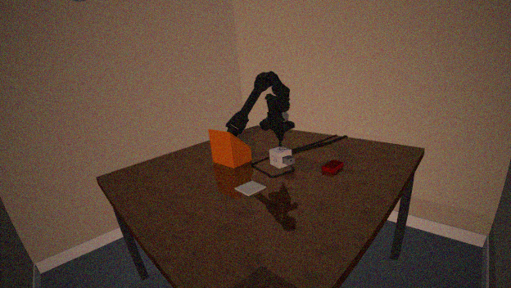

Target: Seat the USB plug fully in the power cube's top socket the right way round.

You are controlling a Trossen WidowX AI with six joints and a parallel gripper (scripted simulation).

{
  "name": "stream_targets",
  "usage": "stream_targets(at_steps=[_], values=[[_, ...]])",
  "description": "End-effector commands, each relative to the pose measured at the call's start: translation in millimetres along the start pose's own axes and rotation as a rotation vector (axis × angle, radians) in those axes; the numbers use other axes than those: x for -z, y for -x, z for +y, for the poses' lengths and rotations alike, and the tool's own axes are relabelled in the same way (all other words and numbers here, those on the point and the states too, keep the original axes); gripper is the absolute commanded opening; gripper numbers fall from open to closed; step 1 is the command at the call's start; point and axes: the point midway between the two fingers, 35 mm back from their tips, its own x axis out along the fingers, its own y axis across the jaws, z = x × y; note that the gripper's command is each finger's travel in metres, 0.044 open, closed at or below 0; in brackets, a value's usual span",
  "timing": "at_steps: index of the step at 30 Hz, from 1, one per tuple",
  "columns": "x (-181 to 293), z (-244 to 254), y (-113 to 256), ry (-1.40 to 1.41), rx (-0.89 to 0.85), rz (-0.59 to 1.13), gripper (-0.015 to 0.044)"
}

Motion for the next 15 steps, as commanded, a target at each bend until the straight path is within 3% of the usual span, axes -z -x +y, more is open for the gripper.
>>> stream_targets(at_steps=[1, 15], values=[[0.3, 0.4, -0.6, -0.005, -0.002, 0.003, 0.0000], [0.1, 0.4, -2.2, -0.005, -0.002, 0.003, 0.0000]])
